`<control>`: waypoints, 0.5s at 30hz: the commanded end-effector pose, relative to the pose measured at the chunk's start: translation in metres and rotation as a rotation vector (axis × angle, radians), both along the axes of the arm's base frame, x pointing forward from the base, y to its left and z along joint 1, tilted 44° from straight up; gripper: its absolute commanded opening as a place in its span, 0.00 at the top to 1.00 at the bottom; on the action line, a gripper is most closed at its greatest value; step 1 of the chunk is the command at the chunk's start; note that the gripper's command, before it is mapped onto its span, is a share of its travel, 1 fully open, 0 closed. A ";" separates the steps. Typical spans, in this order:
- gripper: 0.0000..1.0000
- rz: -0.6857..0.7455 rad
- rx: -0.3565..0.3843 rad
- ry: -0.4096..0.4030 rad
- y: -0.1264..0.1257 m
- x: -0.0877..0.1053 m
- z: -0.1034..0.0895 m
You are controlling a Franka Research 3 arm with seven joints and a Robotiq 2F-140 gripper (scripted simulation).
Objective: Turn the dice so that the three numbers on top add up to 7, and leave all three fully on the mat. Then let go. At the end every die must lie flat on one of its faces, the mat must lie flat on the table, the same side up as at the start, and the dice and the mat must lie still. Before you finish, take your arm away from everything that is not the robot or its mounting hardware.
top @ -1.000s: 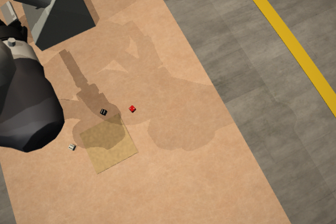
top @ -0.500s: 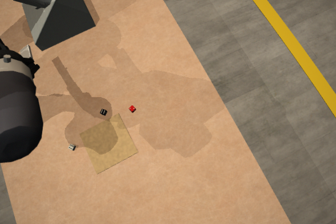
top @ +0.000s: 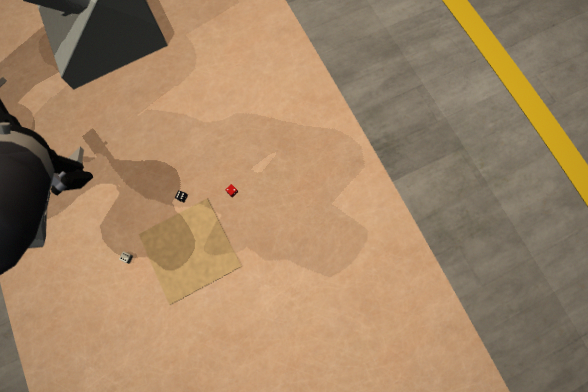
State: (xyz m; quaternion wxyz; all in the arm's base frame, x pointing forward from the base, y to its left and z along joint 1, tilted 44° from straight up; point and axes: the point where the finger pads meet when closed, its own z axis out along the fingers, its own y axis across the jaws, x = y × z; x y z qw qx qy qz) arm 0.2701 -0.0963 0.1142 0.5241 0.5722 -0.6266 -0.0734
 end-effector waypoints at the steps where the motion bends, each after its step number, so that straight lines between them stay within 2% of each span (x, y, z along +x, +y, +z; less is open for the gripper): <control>1: 0.00 0.138 0.085 -0.065 -0.019 0.033 -0.020; 3: 0.00 0.138 0.085 -0.065 -0.019 0.033 -0.020; 5: 0.00 0.217 0.105 -0.101 -0.029 0.052 -0.024; 14: 0.00 0.432 0.159 -0.180 -0.046 0.103 -0.031; 15: 0.00 0.433 0.159 -0.180 -0.046 0.103 -0.031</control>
